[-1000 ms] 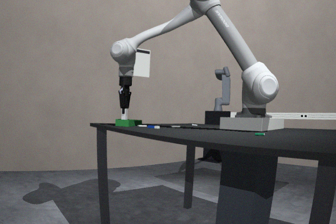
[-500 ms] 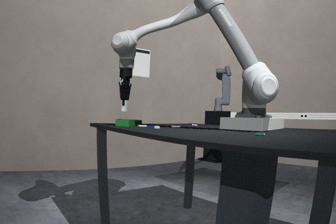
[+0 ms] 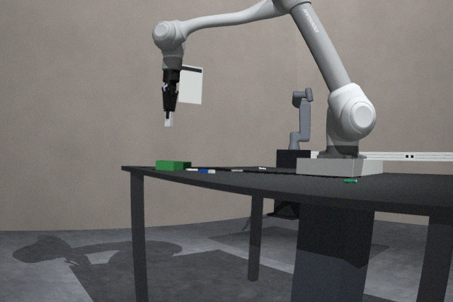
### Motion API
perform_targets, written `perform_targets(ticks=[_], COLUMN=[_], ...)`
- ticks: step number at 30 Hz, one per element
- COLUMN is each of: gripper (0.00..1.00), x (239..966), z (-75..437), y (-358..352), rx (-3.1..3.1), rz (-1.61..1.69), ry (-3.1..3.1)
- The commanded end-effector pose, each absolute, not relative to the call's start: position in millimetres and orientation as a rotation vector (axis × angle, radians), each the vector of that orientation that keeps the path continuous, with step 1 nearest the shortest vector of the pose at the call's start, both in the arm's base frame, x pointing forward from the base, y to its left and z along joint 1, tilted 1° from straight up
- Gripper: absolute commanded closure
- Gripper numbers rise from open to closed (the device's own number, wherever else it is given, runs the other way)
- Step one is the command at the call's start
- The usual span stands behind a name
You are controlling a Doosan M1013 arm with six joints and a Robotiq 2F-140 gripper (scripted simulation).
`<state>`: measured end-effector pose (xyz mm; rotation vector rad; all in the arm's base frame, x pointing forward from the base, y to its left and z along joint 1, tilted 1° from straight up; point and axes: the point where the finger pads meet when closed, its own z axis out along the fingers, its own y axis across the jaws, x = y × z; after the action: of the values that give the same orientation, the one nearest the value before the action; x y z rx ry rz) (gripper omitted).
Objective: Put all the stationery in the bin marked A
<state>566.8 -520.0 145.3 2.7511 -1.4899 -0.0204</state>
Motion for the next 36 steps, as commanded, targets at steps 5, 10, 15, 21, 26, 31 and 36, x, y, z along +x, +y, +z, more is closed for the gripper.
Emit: perform_targets(ticks=[5, 10, 15, 21, 26, 31, 36], gripper=[0.69, 0.69, 0.69, 0.69, 0.69, 0.69, 0.69], x=[563, 544, 525, 509, 490, 471, 466], z=[142, 120, 99, 82, 60, 39, 35], y=[-514, -484, -454, -430, -400, -370, -362], rx=[2.713, 2.556, 2.556, 2.556, 2.556, 2.556, 2.556], rz=[-0.019, -0.018, -0.018, -0.018, -0.018, -0.018, -0.018], ry=[-1.558, -1.801, -1.802, -1.802, -1.802, -1.802, -1.802])
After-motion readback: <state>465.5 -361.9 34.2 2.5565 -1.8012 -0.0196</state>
